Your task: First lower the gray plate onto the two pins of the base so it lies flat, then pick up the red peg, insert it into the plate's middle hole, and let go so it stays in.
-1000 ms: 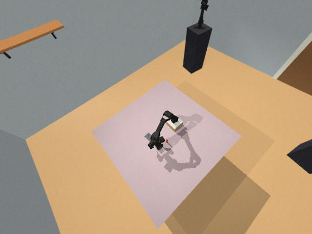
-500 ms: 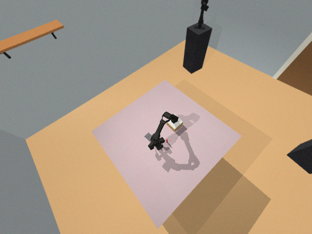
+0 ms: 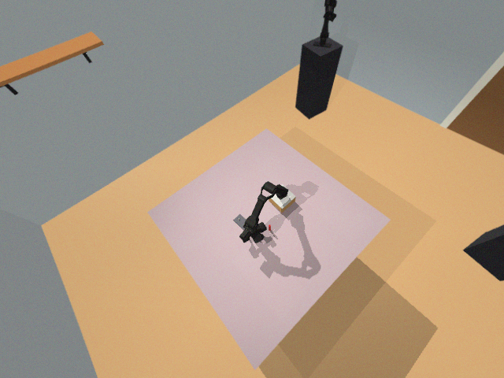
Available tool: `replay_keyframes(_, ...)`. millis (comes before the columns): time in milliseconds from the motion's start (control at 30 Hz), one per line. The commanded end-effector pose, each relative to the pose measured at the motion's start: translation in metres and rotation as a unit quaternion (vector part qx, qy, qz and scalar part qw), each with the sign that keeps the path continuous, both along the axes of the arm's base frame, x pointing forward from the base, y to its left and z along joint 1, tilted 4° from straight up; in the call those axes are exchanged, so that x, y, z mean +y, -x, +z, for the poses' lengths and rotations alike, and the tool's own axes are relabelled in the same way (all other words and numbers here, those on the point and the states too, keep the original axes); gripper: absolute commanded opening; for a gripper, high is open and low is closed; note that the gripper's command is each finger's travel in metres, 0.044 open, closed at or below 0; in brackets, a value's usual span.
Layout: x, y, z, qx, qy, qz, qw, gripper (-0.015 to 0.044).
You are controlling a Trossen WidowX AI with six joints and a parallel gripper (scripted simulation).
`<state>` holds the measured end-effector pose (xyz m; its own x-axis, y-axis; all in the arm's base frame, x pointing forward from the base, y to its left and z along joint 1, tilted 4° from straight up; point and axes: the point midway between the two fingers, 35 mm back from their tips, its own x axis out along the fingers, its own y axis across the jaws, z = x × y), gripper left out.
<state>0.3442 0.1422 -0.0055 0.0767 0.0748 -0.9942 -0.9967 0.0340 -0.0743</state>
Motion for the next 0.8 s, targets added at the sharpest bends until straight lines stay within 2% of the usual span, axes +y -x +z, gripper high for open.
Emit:
replay_keyframes(0, -0.001, 0.001, -0.002, 0.002, 0.003, -0.003, 1.0, 0.023)
replay_keyframes(133, -0.001, 0.001, -0.002, 0.002, 0.003, -0.003, 1.0, 0.0125)
replay_keyframes(500, -0.001, 0.001, -0.002, 0.002, 0.003, -0.003, 1.0, 0.0052)
replay_keyframes(567, -0.001, 0.001, -0.002, 0.002, 0.003, -0.003, 1.0, 0.0)
replay_keyframes(767, 0.0, 0.0, 0.014, 0.001, 0.002, -0.004, 1.0, 0.0)
